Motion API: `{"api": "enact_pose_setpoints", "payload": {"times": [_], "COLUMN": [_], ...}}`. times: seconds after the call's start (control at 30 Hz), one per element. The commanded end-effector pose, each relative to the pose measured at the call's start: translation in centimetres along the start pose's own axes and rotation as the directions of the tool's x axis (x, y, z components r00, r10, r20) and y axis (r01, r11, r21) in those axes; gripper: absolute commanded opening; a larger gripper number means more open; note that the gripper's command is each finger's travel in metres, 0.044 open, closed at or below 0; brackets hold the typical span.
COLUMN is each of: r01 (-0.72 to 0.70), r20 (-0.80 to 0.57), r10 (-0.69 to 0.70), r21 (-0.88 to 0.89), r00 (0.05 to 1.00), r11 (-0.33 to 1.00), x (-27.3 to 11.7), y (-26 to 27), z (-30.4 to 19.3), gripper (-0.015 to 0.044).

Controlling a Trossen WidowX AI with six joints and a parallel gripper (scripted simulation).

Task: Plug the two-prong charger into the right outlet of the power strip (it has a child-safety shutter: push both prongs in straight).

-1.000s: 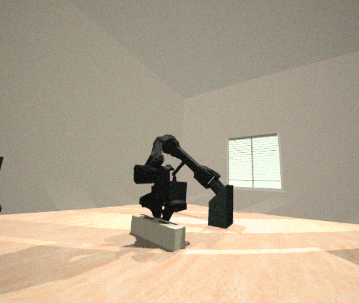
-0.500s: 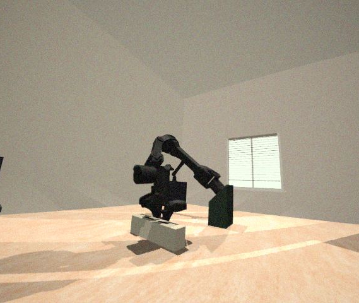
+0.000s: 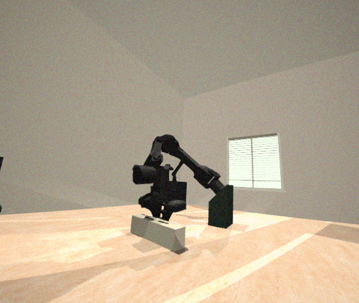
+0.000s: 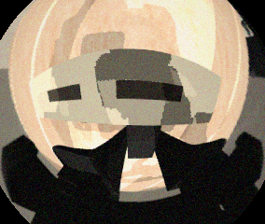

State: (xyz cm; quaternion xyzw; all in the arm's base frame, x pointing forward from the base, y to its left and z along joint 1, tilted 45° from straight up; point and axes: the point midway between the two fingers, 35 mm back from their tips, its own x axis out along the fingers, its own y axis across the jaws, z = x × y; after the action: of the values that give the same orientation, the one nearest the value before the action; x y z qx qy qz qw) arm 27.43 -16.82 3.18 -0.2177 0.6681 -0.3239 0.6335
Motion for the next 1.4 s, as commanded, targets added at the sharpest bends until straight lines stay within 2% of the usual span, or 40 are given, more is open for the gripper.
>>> {"api": "enact_pose_setpoints", "payload": {"times": [0.0,1.37], "r01": [-0.003,-0.003], "r20": [0.021,0.021], "r10": [0.003,0.003], "r21": [0.022,0.023], "r00": [1.000,1.000], "r11": [1.000,1.000], "x": [-0.13,-0.13], "y": [-0.10,-0.13], "z": [1.09,1.45], "gripper": [0.0000,0.0000]}}
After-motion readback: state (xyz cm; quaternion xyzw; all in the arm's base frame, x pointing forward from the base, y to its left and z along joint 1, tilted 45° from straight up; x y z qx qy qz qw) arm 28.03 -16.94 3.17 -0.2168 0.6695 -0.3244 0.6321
